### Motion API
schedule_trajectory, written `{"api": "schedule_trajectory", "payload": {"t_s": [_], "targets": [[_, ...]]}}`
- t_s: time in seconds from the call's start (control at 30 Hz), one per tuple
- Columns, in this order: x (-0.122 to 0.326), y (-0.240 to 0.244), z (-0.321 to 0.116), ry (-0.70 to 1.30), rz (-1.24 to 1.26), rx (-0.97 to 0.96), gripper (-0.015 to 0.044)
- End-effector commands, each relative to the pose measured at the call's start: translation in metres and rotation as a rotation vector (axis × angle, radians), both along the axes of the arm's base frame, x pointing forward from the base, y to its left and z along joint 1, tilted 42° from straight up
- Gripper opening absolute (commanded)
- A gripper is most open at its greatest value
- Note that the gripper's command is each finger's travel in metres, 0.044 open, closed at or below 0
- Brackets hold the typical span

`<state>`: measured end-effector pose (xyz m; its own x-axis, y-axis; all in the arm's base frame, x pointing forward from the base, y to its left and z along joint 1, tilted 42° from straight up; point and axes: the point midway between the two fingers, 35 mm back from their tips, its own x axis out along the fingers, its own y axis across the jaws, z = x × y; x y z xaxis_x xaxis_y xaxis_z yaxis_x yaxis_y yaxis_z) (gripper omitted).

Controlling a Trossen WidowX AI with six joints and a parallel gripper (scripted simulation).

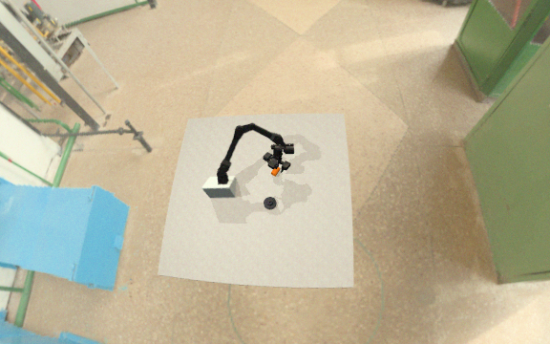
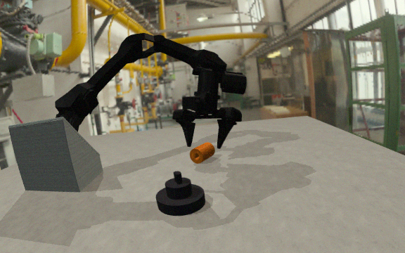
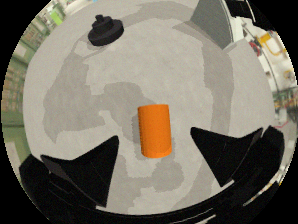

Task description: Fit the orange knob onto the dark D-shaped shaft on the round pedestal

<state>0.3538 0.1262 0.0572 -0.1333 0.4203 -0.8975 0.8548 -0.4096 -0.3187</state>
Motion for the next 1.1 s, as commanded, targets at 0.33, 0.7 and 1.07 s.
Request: {"api": "schedule_trajectory", "payload": {"t_s": [0.33,0.7,1.07], "targets": [[-0.0004,0.0134,-0.0167,0.011,-0.005,0.005,0.0414],[-0.0004,0.0134,-0.0167,0.011,-0.005,0.005,0.0240],[-0.0004,0.0134,-0.0167,0.011,-0.005,0.005,0.0207]]}}
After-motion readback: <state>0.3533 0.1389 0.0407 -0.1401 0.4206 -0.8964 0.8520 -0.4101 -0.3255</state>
